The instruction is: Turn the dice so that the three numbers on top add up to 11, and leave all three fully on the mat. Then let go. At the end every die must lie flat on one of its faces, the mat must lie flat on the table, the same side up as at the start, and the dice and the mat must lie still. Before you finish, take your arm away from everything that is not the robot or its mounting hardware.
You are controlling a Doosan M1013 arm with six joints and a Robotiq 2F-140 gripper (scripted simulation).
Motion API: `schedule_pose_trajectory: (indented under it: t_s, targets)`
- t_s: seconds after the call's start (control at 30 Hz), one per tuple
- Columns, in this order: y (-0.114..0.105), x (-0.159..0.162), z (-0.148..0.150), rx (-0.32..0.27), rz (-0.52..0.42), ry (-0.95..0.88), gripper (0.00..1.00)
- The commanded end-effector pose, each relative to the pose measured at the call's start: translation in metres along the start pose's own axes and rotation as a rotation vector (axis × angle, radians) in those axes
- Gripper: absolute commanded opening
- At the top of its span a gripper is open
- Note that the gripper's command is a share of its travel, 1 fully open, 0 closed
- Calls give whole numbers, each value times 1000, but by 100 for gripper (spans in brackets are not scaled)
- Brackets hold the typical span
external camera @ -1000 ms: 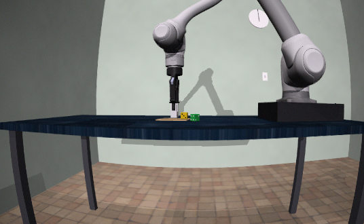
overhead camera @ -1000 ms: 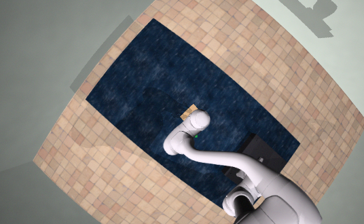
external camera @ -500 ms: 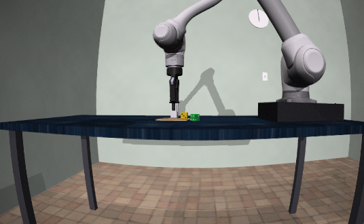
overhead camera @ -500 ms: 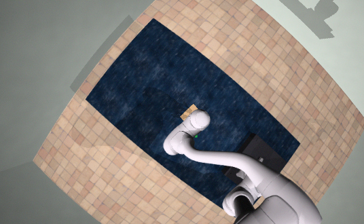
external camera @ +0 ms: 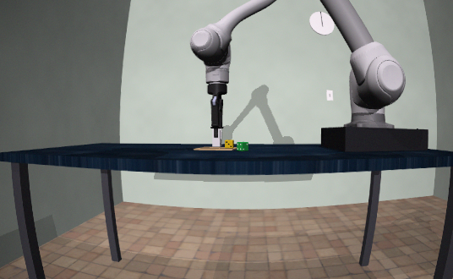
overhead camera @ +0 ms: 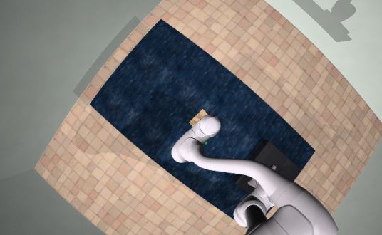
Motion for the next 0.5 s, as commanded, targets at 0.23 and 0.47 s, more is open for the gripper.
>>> schedule_pose_trajectory:
  t_s: [0.23, 0.47]
  targets:
    - [0, 0, 0, 0, 0, 0, 16]
    - [2, 0, 0, 0, 0, 0, 16]
Point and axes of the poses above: the point where the finger pads meet when closed, its own y axis out along the fingers, its own z axis across the jaws, x = y × z, the point moved 8 cm from there along -y, back along the fingers, and after that the axes turned 2 degrees about y, right-handed, at the moved point
